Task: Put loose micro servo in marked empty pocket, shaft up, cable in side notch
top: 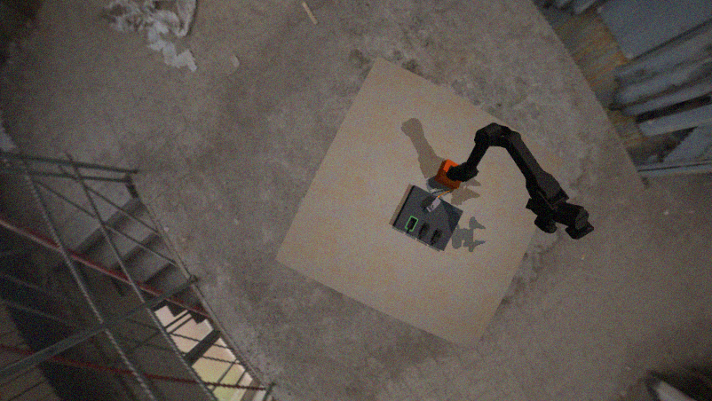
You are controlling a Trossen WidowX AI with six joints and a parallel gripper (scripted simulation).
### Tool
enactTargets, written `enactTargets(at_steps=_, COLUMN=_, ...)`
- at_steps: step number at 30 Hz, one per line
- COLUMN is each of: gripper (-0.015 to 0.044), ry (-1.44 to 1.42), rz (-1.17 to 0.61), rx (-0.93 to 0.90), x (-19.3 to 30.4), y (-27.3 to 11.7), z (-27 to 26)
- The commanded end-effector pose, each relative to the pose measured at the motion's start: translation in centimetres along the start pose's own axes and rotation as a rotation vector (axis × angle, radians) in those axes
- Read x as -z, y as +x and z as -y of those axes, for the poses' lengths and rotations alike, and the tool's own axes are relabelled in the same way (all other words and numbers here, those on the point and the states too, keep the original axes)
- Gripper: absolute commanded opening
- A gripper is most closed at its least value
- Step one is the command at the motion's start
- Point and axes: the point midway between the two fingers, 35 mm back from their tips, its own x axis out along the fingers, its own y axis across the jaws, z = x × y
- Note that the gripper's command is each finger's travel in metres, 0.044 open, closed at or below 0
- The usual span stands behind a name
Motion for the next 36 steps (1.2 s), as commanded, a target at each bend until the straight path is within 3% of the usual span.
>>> enactTargets(at_steps=1, gripper=0.0426, ry=-0.002, rz=0.005, rx=-0.001, x=-0.2, y=0.0, z=0.0)
enactTargets(at_steps=19, gripper=0.0440, ry=-0.156, rz=0.532, rx=0.001, x=-14.5, y=-6.0, z=0.9)
enactTargets(at_steps=36, gripper=0.0440, ry=-0.216, rz=0.974, rx=0.367, x=-24.9, y=-17.2, z=8.6)
